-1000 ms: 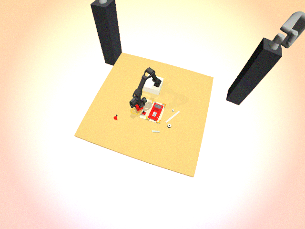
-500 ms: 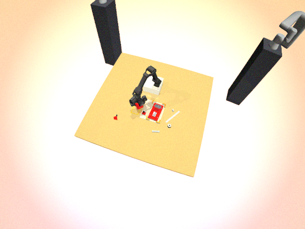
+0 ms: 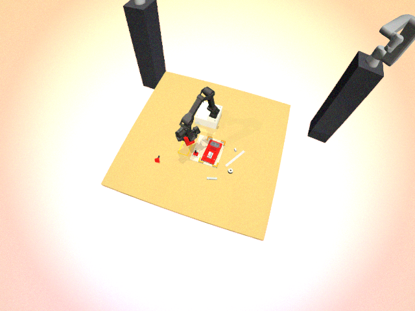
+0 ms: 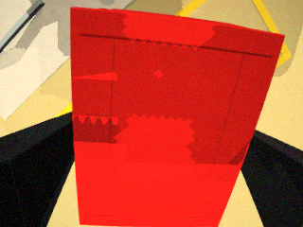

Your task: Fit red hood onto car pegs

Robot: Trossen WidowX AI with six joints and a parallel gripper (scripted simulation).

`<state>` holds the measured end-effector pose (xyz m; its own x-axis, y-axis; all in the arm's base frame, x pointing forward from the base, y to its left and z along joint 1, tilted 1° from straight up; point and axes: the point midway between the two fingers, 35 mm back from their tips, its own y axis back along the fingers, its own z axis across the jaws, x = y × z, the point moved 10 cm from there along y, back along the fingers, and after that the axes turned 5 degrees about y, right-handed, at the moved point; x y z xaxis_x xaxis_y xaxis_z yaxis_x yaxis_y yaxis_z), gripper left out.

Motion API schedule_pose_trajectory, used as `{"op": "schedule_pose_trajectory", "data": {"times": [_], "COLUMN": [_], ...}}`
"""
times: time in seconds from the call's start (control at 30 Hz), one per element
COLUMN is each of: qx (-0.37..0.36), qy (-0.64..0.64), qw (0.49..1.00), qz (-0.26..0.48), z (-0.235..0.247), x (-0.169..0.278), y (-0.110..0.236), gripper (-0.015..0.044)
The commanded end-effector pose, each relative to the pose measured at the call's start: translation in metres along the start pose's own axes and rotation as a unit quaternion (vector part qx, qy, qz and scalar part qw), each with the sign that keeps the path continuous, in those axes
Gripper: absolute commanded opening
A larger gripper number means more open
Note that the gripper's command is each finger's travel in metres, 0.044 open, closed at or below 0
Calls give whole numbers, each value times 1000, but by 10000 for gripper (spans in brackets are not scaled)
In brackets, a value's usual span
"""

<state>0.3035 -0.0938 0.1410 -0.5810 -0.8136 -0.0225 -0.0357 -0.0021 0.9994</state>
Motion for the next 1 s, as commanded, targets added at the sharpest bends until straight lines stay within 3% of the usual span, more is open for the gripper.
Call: {"op": "schedule_pose_trajectory", "data": {"times": [0.0, 0.27, 0.97], "qx": [4, 0, -1], "qy": [2, -5, -147], "qw": [1000, 1000, 989], "qz": [-1, 0, 4], "z": [-1, 0, 18], "x": [0, -2, -73], "y": [11, 13, 15], "gripper": [0, 0, 0]}}
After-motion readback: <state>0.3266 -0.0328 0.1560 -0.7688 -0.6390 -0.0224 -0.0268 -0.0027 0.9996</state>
